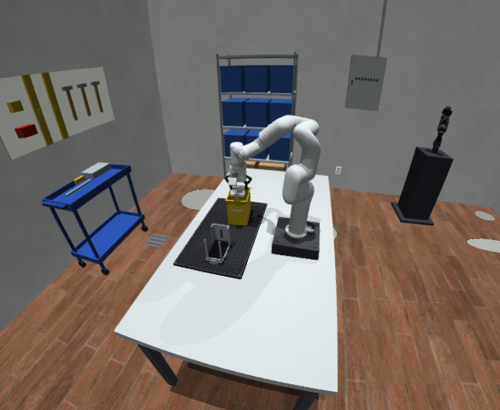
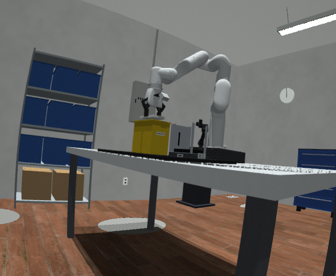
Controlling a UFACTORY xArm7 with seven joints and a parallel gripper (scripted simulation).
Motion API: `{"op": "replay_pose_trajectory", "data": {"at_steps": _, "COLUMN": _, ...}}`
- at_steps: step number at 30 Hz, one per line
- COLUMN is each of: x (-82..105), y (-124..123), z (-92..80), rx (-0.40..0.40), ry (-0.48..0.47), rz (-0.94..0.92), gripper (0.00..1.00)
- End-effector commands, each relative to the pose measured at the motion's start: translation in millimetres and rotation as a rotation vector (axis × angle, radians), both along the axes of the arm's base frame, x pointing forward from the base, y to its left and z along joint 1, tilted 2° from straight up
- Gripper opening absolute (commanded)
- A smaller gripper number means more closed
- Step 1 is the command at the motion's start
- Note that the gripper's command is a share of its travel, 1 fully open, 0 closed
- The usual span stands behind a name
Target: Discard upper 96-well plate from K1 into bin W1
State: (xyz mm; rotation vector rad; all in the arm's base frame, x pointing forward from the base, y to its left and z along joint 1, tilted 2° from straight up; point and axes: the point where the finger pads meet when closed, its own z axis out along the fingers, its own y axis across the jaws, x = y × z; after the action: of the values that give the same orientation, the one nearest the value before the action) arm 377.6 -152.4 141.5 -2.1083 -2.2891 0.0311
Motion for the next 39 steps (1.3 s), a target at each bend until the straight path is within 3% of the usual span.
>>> {"op": "replay_pose_trajectory", "data": {"at_steps": 1, "x": 1.3, "y": -0.5, "z": 0.9, "rx": -0.002, "ry": -0.004, "rz": 0.000, "gripper": 0.00}}
{"op": "replay_pose_trajectory", "data": {"at_steps": 29, "x": 1.1, "y": -0.5, "z": -3.1, "rx": -0.002, "ry": -0.004, "rz": 0.000, "gripper": 0.00}}
{"op": "replay_pose_trajectory", "data": {"at_steps": 30, "x": 1.1, "y": -0.5, "z": -3.8, "rx": -0.002, "ry": -0.004, "rz": 0.000, "gripper": 1.00}}
{"op": "replay_pose_trajectory", "data": {"at_steps": 39, "x": 1.1, "y": -0.5, "z": -3.7, "rx": -0.002, "ry": -0.004, "rz": 0.000, "gripper": 1.00}}
